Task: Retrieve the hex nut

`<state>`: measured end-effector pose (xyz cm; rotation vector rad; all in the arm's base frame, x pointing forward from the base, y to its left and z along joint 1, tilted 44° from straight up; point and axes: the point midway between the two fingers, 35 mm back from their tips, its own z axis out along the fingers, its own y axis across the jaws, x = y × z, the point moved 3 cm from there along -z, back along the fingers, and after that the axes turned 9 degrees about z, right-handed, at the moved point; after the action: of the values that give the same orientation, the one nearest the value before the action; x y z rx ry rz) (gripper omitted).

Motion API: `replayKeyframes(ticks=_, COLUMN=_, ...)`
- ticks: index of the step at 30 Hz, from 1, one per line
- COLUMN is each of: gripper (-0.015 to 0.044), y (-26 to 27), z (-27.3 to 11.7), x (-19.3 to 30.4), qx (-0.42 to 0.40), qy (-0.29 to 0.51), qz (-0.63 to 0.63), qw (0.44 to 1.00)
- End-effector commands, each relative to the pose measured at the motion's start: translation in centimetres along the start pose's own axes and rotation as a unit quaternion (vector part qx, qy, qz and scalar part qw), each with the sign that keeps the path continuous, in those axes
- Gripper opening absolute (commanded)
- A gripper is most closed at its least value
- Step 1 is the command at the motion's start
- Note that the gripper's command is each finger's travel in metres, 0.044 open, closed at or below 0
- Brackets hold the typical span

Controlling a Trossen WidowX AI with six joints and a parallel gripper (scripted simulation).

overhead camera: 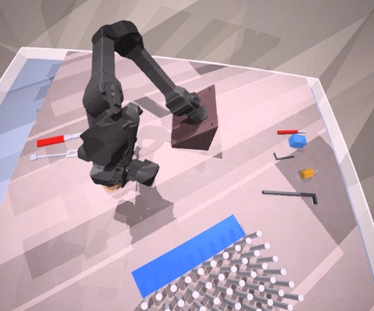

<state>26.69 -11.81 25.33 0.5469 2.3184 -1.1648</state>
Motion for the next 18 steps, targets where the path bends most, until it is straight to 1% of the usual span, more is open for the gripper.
replayKeyframes(ticks=1, gripper=0.0000, y=0.4, z=-0.1, x=0.0, qx=-0.015, qy=0.000, qz=0.057, qw=0.998)
replayKeyframes(ticks=9, gripper=0.0000, y=1.2, z=-0.1, x=0.3, qx=-0.041, qy=0.010, qz=0.192, qw=0.981)
replayKeyframes(ticks=18, gripper=0.0000, y=2.1, z=-0.2, x=0.5, qx=-0.066, qy=0.029, qz=0.337, qw=0.939)
